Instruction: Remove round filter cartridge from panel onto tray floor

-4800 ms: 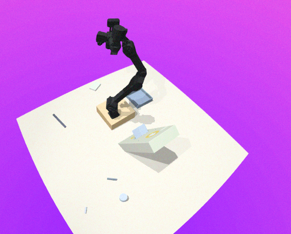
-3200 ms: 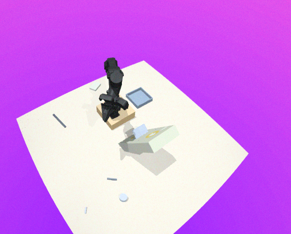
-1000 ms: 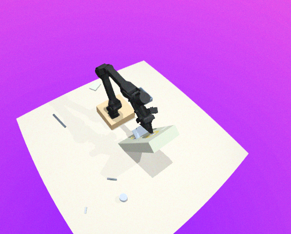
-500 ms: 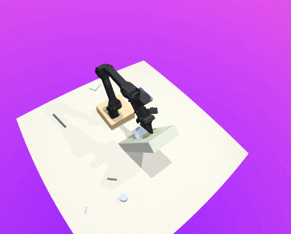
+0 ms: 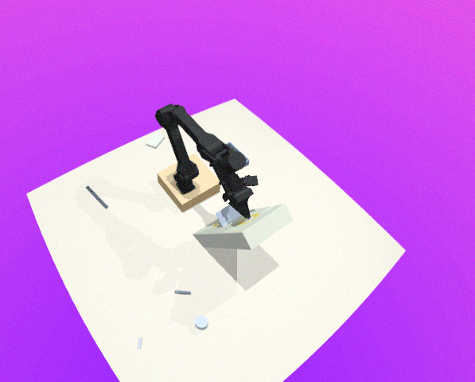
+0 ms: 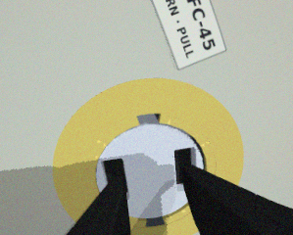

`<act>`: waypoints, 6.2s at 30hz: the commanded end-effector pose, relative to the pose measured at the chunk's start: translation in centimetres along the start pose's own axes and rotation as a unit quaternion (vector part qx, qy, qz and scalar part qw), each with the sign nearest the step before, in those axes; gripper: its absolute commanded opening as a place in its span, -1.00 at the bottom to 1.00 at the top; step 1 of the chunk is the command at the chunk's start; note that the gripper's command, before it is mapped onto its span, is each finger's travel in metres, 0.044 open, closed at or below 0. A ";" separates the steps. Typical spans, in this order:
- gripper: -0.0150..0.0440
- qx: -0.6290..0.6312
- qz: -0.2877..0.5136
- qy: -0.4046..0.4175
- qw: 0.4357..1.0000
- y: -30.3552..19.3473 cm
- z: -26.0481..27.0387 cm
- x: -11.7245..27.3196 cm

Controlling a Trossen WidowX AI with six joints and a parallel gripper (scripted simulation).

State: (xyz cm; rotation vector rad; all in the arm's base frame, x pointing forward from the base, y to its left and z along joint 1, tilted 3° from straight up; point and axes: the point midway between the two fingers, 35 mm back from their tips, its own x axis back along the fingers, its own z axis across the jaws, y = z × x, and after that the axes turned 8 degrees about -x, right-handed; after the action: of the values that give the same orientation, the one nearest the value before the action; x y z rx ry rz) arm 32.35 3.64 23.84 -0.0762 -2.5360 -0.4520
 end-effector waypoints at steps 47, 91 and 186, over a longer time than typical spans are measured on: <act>-0.10 0.002 -0.001 0.000 1.000 0.0 -0.1 -0.3; -0.10 0.002 -0.001 0.000 1.000 0.1 -0.1 -1.9; -0.49 -0.740 0.001 0.002 0.673 0.1 -0.2 4.2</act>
State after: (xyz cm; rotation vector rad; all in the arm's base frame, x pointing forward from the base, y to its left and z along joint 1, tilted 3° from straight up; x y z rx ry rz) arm 30.53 3.50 25.13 -0.6585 -1.4261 -2.3312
